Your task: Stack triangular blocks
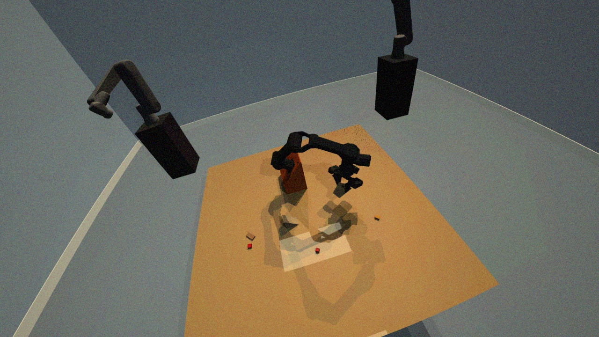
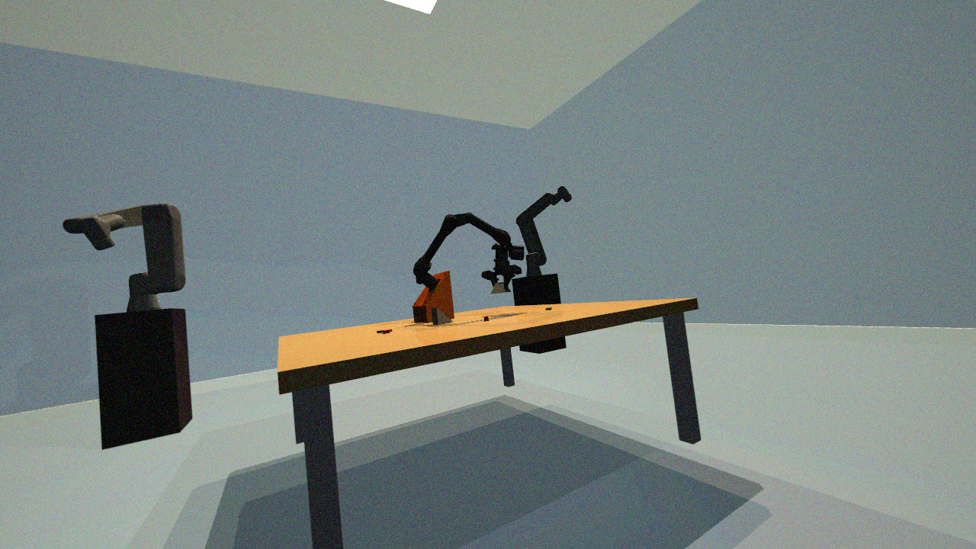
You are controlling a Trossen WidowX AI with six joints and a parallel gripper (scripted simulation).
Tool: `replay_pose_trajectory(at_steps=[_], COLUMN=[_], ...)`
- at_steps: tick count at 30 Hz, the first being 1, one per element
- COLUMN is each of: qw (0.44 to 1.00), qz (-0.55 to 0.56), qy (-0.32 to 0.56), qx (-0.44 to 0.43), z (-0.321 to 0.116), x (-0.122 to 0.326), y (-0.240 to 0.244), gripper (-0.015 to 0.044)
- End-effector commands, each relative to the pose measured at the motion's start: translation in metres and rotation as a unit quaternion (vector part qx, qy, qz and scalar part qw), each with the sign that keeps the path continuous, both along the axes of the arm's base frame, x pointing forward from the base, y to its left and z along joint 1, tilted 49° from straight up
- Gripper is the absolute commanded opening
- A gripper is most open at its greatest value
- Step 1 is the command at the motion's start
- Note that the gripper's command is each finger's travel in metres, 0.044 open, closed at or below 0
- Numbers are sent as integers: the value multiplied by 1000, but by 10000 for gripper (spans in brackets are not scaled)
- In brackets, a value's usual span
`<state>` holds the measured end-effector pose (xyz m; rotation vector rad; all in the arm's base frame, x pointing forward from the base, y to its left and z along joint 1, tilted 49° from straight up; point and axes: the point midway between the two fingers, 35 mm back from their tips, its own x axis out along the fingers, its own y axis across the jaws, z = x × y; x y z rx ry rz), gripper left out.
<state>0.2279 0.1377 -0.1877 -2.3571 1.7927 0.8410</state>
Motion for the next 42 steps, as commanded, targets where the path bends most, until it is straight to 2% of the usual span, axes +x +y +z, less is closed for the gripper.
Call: replay_pose_trajectory(at_steps=[1,8,22,32,42], qw=[1000,1000,968,910,826], qz=[-2,-7,-123,-198,-262], qy=[-3,-10,-217,-361,-497], qx=[4,1,24,36,47], z=[4,4,34,57,80], x=[1,0,12,19,25], y=[6,2,-10,-21,-33], gripper=[0,0,0,0,0])
